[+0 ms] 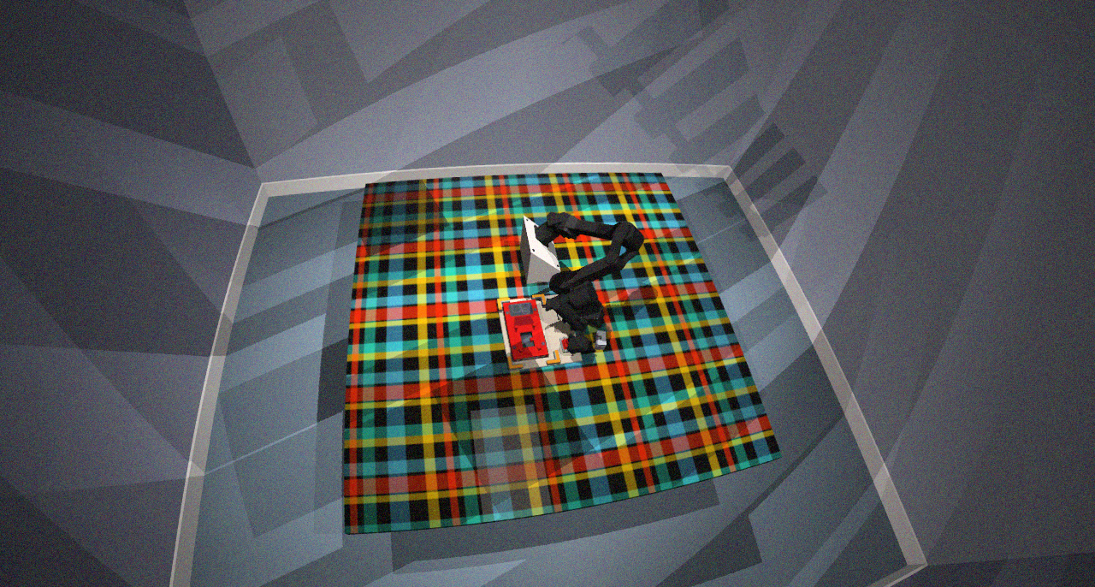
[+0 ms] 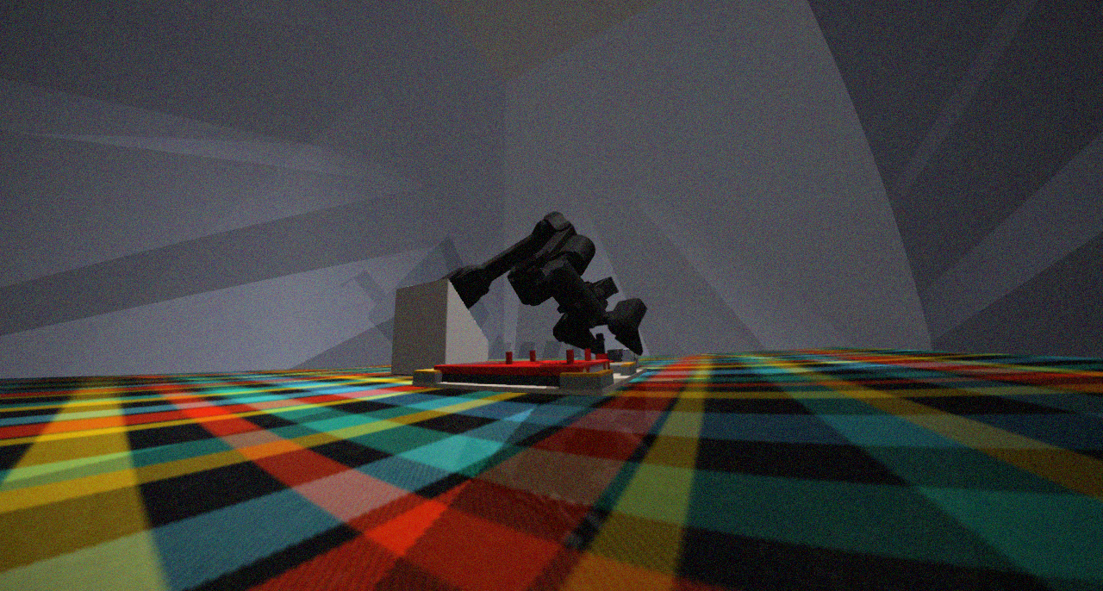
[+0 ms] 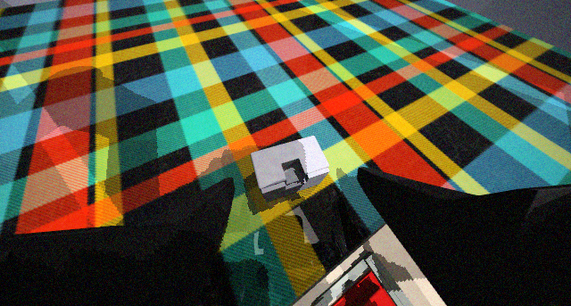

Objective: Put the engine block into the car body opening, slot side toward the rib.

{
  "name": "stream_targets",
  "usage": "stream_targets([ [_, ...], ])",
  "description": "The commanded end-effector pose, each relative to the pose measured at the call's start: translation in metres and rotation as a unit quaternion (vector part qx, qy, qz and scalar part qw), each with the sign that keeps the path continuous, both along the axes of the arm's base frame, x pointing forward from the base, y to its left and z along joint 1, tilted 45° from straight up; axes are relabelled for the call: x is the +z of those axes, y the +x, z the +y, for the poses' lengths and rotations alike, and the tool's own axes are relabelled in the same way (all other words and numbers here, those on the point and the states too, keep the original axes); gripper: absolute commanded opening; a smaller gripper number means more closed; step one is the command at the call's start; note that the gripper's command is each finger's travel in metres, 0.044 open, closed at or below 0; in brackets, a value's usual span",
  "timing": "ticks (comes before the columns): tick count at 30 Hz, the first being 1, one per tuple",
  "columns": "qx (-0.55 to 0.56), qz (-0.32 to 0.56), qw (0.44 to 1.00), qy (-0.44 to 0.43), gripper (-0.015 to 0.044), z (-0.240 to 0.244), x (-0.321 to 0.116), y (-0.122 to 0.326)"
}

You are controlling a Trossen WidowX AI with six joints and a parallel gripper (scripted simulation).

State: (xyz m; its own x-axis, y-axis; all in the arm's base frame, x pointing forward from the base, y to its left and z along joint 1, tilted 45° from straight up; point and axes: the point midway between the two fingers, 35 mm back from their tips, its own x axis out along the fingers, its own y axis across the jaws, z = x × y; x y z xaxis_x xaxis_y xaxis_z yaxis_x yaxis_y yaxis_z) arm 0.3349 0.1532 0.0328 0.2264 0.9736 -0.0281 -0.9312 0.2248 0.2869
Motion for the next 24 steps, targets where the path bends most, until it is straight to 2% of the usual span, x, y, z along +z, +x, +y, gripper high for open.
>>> stream_targets([
  [1,0.001,0.018,1.0,0.001,0.044,0.0,-0.005,-0.004],
  [15,-0.003,0.001,1.0,0.0,0.044,-0.002,0.0,0.001],
  [18,-0.039,0.003,0.999,-0.002,0.044,-0.026,0.007,0.013],
  [24,-0.054,-0.001,0.998,-0.023,0.044,-0.027,0.003,0.032],
])
